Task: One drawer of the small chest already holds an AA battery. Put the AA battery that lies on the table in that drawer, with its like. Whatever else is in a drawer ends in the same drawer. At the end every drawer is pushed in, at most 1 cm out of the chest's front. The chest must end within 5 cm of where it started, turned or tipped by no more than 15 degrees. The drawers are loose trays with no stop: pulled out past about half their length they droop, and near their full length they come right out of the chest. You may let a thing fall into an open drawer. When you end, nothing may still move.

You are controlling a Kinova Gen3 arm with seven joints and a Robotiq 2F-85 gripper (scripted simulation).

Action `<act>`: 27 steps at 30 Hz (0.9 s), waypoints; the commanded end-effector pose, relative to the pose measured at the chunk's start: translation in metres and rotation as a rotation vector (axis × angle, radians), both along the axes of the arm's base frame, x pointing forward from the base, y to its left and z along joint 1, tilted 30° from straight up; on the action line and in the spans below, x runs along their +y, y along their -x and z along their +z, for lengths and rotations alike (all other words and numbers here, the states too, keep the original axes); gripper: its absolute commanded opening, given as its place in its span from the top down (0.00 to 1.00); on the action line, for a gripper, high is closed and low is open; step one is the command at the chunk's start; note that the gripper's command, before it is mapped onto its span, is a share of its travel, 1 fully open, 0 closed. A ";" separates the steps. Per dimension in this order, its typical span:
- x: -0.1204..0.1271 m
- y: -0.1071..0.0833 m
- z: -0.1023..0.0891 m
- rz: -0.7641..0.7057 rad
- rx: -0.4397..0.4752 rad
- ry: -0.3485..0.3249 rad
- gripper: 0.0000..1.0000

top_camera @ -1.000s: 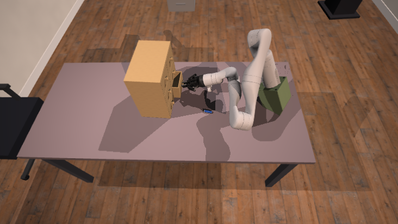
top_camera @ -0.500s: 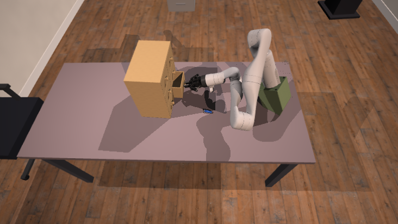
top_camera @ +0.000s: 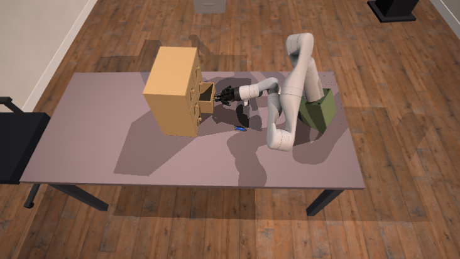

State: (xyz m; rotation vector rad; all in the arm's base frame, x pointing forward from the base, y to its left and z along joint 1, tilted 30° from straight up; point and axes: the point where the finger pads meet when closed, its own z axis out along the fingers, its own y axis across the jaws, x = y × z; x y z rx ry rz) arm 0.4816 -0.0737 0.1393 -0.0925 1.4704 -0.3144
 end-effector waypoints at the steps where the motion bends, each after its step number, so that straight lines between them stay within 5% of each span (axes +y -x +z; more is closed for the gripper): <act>1: 0.000 0.001 -0.001 0.000 0.001 0.000 0.87; 27: 0.000 0.003 -0.002 0.000 0.001 0.000 0.87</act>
